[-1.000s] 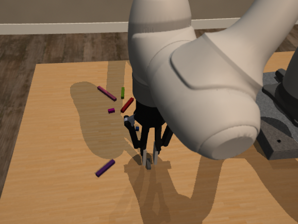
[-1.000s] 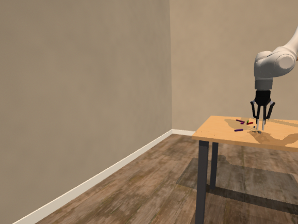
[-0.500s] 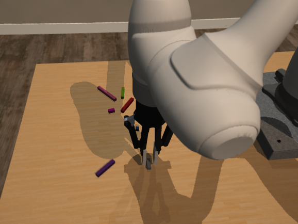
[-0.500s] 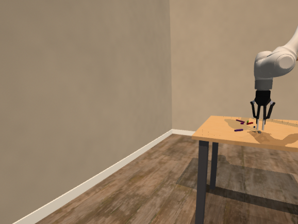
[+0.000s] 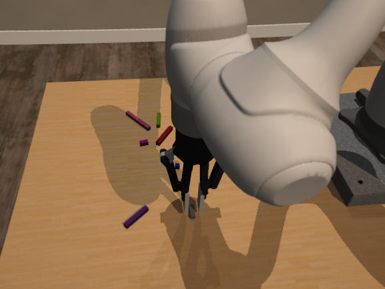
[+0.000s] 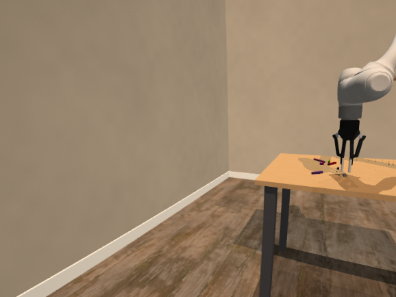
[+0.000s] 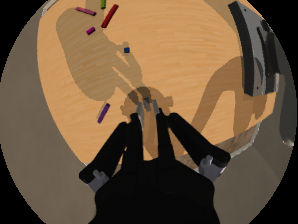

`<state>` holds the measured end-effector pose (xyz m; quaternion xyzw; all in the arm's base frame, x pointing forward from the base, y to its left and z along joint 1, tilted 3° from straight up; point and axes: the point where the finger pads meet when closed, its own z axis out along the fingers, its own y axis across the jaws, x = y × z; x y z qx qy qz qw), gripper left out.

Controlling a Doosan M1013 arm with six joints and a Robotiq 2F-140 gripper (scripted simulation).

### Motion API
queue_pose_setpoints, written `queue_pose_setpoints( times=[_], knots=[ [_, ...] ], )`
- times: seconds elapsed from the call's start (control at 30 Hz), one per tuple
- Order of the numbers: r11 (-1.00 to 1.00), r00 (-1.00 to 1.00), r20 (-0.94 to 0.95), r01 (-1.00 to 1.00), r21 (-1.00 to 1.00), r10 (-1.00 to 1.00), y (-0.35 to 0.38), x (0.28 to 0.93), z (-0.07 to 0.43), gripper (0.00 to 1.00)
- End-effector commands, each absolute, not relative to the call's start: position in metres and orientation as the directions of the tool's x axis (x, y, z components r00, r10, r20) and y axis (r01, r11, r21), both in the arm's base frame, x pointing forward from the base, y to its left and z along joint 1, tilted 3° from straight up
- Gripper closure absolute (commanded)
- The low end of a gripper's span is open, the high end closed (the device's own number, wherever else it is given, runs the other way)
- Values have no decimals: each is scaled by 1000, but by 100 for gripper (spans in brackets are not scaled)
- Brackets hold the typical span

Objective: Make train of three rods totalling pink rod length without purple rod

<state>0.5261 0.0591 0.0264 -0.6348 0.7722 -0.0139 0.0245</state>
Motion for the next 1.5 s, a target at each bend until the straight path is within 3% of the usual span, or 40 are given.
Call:
queue_pose_setpoints(
  times=[0.0, 1.47],
  knots=[
    [194, -193, -21, -980, -50, -981, 60, 524, 25, 85],
    [194, -193, -21, -980, -50, -981, 60, 525, 8, 85]
  ],
)
